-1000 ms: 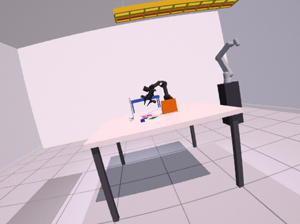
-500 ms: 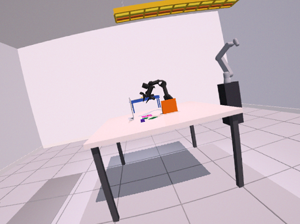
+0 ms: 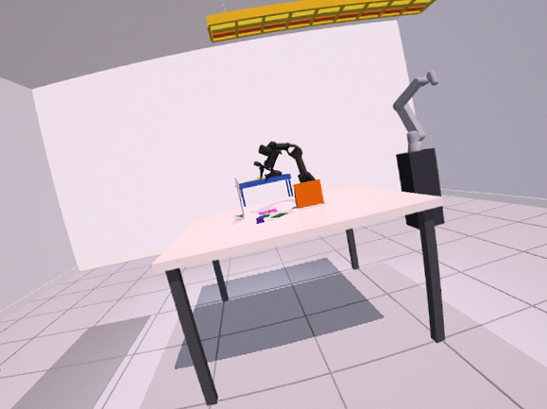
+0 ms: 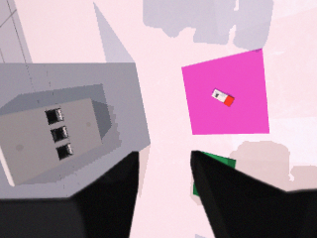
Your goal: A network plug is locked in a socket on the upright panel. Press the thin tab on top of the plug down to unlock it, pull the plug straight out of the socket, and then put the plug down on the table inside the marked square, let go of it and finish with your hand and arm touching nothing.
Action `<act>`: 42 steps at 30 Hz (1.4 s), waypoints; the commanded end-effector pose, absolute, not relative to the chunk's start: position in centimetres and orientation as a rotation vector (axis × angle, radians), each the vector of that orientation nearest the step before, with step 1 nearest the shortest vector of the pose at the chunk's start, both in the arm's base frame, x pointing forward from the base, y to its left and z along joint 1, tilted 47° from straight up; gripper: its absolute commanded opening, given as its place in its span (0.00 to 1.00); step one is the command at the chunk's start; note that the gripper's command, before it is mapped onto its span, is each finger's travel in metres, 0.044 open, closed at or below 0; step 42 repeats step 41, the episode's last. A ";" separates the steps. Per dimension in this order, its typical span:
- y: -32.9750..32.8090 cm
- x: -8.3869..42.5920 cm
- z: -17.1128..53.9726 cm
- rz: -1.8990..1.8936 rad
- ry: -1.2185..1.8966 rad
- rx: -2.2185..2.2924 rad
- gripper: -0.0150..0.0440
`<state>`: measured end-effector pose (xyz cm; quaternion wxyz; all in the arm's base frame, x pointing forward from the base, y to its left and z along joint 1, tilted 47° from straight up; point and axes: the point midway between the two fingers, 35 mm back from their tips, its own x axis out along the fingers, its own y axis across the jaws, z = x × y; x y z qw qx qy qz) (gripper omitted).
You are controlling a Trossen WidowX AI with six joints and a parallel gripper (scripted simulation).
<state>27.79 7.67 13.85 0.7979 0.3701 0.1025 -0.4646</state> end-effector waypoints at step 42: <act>9.2 27.5 15.6 -0.997 0.208 0.786 1.00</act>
